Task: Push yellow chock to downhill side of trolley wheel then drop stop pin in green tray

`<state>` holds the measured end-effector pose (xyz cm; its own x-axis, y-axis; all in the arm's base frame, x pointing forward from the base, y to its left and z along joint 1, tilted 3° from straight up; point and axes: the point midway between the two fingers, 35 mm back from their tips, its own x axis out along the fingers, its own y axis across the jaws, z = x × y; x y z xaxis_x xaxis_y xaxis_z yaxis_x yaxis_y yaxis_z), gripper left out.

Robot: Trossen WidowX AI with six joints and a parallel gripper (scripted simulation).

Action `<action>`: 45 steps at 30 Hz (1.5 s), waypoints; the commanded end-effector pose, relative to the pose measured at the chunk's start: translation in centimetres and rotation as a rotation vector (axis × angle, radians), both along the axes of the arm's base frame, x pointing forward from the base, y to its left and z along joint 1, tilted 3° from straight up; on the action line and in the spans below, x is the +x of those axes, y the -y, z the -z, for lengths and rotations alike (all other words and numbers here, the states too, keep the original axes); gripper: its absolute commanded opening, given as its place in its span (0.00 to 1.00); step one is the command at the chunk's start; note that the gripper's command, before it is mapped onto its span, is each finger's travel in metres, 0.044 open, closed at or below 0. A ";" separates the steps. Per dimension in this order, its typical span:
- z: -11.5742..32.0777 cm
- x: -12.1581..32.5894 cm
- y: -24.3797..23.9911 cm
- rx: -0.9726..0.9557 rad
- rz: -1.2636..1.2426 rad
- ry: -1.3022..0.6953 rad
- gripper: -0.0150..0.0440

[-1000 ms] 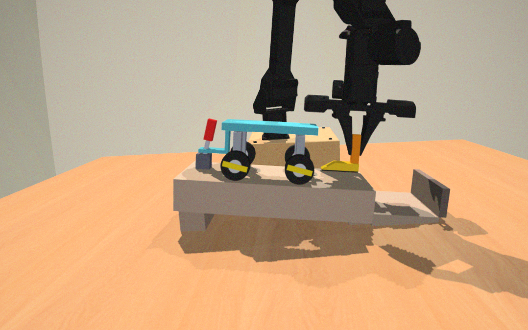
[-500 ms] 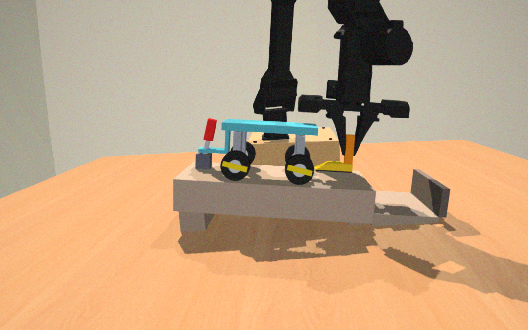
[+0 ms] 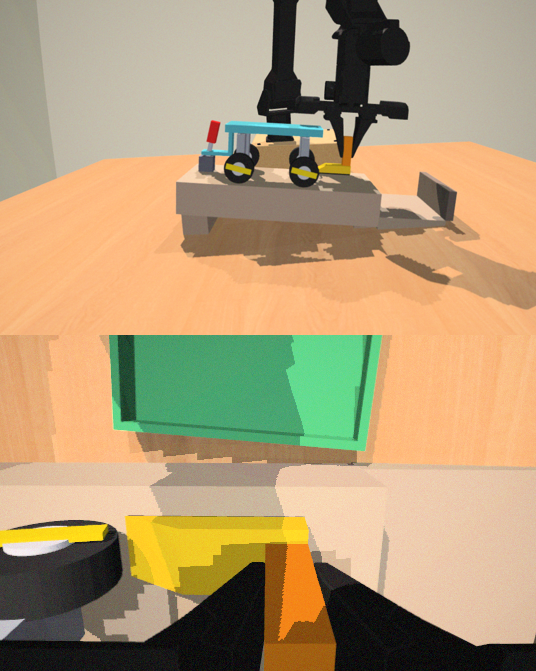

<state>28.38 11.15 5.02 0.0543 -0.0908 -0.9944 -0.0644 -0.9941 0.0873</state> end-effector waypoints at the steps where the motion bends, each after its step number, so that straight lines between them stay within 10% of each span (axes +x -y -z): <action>1: -0.1 -0.1 0.5 -0.003 -0.002 0.003 0.25; 18: -0.1 0.0 0.7 0.001 0.000 0.001 0.25; 26: -0.1 0.0 0.7 0.001 0.000 0.001 0.58; 45: -4.8 -0.5 0.3 -0.002 -0.002 0.003 0.58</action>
